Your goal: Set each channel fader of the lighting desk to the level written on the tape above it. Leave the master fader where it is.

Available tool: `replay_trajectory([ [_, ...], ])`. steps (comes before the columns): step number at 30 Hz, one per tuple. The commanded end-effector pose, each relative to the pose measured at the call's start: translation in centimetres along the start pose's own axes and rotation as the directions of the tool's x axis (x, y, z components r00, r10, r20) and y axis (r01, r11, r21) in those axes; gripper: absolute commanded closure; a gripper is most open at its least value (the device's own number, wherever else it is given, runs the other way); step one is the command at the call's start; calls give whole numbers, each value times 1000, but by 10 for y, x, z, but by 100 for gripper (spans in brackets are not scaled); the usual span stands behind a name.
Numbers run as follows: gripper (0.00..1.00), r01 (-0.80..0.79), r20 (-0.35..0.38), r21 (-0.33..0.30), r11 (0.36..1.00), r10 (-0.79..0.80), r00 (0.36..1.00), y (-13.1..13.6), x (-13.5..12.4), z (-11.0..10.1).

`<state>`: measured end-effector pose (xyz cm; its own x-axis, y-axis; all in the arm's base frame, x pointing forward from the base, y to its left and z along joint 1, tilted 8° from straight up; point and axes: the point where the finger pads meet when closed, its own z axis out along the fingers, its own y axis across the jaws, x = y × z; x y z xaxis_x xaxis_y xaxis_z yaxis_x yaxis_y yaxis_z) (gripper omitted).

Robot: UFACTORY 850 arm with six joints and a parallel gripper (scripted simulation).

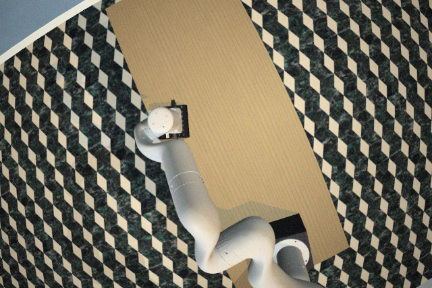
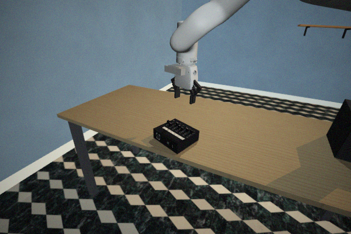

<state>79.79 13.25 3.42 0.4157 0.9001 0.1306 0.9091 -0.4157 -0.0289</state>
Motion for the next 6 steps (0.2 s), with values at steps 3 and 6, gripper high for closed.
replay_trajectory([
  [3, 0, 0, -1, -2, 1000, 0, 1000, 1, 1, -2],
  [6, 0, 0, -1, -2, 1000, 0, 1000, 1, 1, -2],
])
